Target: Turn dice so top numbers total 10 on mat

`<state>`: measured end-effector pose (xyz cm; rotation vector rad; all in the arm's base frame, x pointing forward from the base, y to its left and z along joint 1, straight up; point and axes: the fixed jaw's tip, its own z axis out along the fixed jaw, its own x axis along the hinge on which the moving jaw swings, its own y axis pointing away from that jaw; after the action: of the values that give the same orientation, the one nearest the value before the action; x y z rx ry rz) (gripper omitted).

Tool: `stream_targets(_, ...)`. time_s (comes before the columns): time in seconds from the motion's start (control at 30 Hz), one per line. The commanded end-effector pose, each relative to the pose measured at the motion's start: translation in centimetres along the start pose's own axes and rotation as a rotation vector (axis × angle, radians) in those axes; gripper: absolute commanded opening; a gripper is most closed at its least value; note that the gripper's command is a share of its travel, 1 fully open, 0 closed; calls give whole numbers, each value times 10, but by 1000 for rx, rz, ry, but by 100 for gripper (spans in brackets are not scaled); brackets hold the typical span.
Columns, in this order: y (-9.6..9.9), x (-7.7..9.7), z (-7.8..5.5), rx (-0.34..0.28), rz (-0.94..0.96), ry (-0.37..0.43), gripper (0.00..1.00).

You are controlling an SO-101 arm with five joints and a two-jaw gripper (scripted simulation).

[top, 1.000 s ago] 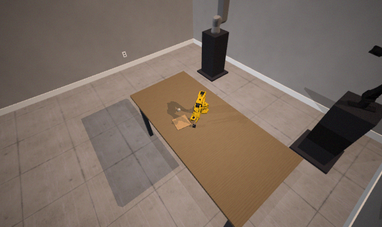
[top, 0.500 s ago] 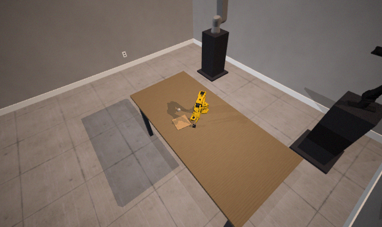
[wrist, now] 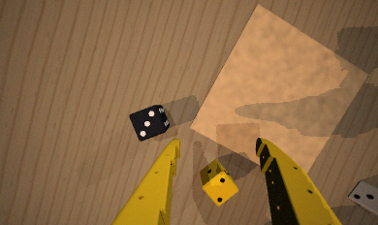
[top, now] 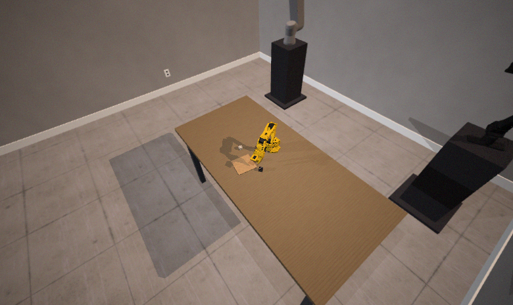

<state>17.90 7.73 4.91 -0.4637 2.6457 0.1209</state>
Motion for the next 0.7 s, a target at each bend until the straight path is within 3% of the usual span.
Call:
stream_targets(0.0, -14, -15, -6, 30, 28, -10, 31)
stream_targets(0.23, -81, -15, -11, 140, 204, 140, 31)
stream_targets(0.47, -148, 10, -24, 189, 404, 291, 31)
stream_targets(0.67, -173, 28, -32, 191, 497, 351, 31)
